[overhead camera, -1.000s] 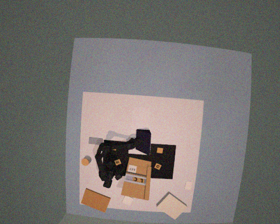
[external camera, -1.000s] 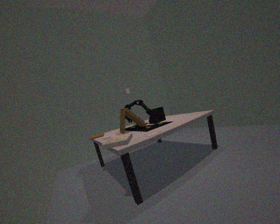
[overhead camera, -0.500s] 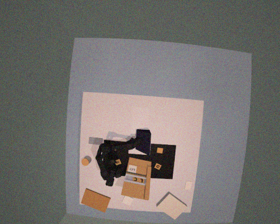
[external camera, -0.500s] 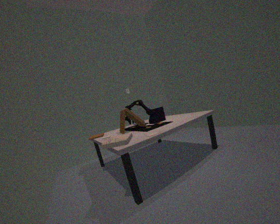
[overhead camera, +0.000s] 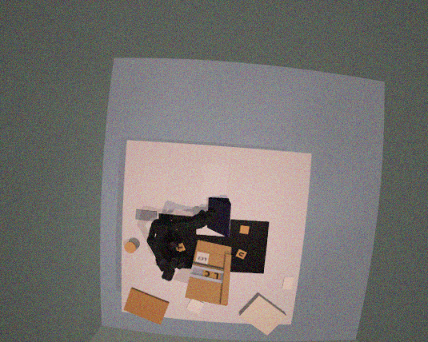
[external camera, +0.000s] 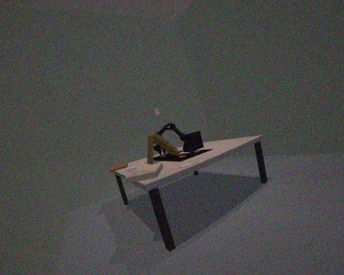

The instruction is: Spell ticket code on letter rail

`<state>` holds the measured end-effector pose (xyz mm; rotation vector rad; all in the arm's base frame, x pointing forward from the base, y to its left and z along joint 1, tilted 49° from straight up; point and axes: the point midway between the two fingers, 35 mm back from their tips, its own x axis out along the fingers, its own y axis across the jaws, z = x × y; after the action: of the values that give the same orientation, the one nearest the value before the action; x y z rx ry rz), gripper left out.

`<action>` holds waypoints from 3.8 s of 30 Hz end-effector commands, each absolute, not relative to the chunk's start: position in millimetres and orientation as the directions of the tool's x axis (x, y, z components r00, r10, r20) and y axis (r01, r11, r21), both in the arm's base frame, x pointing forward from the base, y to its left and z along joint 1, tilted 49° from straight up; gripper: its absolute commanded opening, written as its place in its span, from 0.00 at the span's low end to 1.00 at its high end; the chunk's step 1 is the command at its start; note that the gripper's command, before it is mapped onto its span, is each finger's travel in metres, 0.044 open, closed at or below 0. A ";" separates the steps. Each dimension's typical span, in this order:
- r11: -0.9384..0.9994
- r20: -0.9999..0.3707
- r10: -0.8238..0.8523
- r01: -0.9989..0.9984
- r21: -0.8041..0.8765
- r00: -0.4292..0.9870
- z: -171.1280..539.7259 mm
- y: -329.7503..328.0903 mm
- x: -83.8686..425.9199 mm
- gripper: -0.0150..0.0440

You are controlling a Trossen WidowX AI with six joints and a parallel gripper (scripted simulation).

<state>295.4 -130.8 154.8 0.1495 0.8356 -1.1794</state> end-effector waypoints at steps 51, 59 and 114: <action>0.413 -0.647 -0.751 0.857 -0.309 0.128 146.0 -140.3 296.3 0.25; 0.413 -0.647 -0.751 0.857 -0.309 0.128 148.5 -136.0 295.7 0.25; 0.728 -0.536 -0.676 0.570 -0.381 0.505 207.2 -84.9 312.2 0.25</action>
<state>311.7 -93.2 204.2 -0.1016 0.7294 -0.8217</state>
